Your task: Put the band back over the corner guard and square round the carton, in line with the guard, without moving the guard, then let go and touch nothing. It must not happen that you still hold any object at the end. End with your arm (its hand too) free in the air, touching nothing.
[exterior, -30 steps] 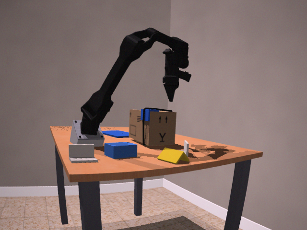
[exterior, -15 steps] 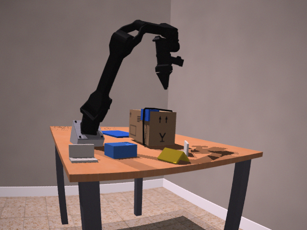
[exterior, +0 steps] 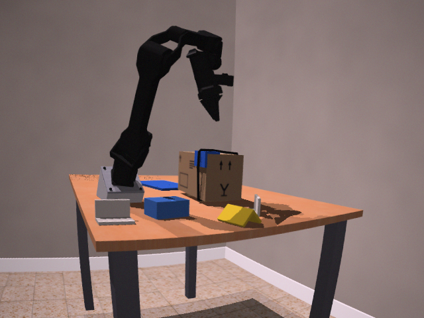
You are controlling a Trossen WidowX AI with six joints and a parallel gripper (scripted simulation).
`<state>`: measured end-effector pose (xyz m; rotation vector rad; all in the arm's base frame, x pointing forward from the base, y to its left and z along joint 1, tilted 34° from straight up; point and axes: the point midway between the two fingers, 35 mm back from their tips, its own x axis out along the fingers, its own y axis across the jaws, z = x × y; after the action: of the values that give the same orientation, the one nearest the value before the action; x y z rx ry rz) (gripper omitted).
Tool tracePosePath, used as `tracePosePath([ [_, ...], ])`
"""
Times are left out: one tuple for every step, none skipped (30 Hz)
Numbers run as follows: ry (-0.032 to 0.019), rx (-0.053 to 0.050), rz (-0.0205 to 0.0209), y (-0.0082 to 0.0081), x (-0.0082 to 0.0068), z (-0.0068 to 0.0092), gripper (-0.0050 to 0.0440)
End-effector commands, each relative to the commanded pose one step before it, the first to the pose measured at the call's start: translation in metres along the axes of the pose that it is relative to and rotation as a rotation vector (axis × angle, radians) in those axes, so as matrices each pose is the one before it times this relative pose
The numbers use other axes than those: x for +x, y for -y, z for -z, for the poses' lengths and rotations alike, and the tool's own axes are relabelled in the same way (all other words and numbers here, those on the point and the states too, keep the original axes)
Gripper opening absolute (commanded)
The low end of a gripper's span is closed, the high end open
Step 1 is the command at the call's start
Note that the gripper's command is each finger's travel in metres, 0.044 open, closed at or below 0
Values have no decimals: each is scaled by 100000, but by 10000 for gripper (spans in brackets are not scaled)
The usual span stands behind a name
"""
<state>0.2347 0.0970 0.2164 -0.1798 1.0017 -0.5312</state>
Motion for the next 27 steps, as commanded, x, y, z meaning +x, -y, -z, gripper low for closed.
tracePosePath([
  [16446, -12130, -45, 1738, -673, 3377, 440],
  [3734, -2540, -292, 276, -72, 616, 440],
  [0, 0, 0, 0, 0, 0, 440],
  [0, 0, 0, 0, 0, 0, 440],
  [3412, -2969, 122, 273, 57, 740, 440],
  [4102, -2759, -331, 253, 3, 674, 440],
  [4179, -2693, -410, 224, 24, 660, 440],
  [4253, -2624, -487, 193, 44, 648, 440],
  [4326, -2553, -562, 160, 62, 636, 440],
  [4420, -2384, -690, 125, 63, 599, 440],
  [4439, -2003, -881, 88, 37, 508, 440],
  [4040, -2137, -680, 51, 96, 556, 440],
  [3603, -2237, -478, 16, 143, 591, 440],
  [2918, -1389, -553, -5, 73, 372, 440],
  [1383, -643, -269, -9, 34, 174, 440],
  [304, -140, -60, -2, 7, 38, 440],
  [0, 0, 0, 0, 0, 0, 440],
  [0, 0, 0, 0, 0, 0, 440],
  [0, 0, 0, 0, 0, 0, 440],
  [0, 0, 0, 0, 0, 0, 440],
  [0, 0, 0, 0, 0, 0, 440],
  [-4, -6, 27, -2, 0, 4, 440],
  [0, 0, 0, 0, 0, 0, 440],
  [-79, -5, -62, 7, 91, 121, 440],
  [-216, -13, -175, 16, 269, 360, 440],
  [-288, -13, -250, 13, 439, 592, 440],
  [-243, -5, -240, -5, 548, 745, 440],
])
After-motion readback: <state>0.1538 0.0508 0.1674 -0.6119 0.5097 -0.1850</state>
